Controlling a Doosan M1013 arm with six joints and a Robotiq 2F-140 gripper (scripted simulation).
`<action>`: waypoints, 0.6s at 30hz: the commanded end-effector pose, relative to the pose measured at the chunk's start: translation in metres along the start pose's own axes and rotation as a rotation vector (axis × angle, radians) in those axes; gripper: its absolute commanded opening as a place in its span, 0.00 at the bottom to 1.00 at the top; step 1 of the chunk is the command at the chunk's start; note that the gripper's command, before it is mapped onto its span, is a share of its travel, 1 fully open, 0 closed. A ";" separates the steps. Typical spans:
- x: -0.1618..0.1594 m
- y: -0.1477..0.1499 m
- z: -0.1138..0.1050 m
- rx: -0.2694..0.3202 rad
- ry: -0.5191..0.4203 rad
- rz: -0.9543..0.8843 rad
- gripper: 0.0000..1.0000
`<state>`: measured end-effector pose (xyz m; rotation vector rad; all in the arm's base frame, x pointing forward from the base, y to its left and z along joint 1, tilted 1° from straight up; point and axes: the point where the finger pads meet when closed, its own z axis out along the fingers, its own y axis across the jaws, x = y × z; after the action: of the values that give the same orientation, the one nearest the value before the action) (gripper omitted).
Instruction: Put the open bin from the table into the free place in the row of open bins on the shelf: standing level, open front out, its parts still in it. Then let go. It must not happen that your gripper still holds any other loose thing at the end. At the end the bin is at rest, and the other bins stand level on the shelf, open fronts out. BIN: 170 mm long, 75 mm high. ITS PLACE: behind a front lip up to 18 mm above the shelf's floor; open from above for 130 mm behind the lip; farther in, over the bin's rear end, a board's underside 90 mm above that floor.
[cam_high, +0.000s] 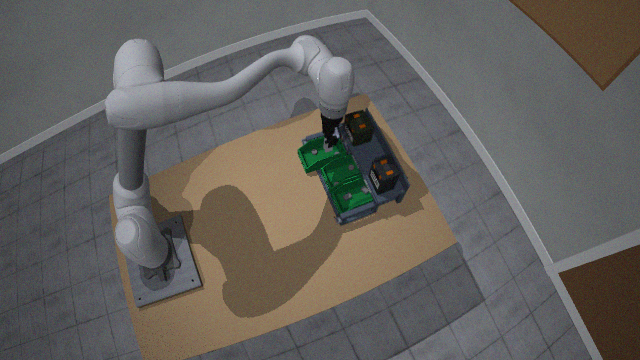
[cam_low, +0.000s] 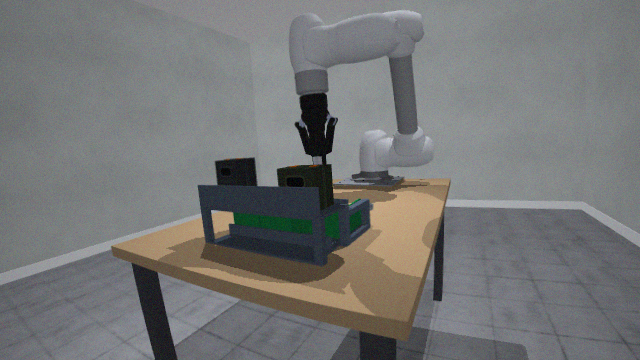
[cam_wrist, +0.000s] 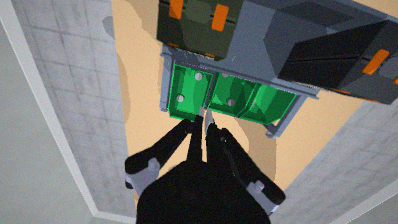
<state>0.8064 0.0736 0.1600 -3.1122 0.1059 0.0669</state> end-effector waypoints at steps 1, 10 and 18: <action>0.000 0.000 -0.003 0.000 0.000 0.000 0.06; 0.000 0.000 -0.006 0.000 0.000 0.000 0.06; 0.000 0.000 -0.008 0.000 0.000 0.000 0.06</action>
<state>0.8063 0.0735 0.1672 -3.1122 0.1059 0.0669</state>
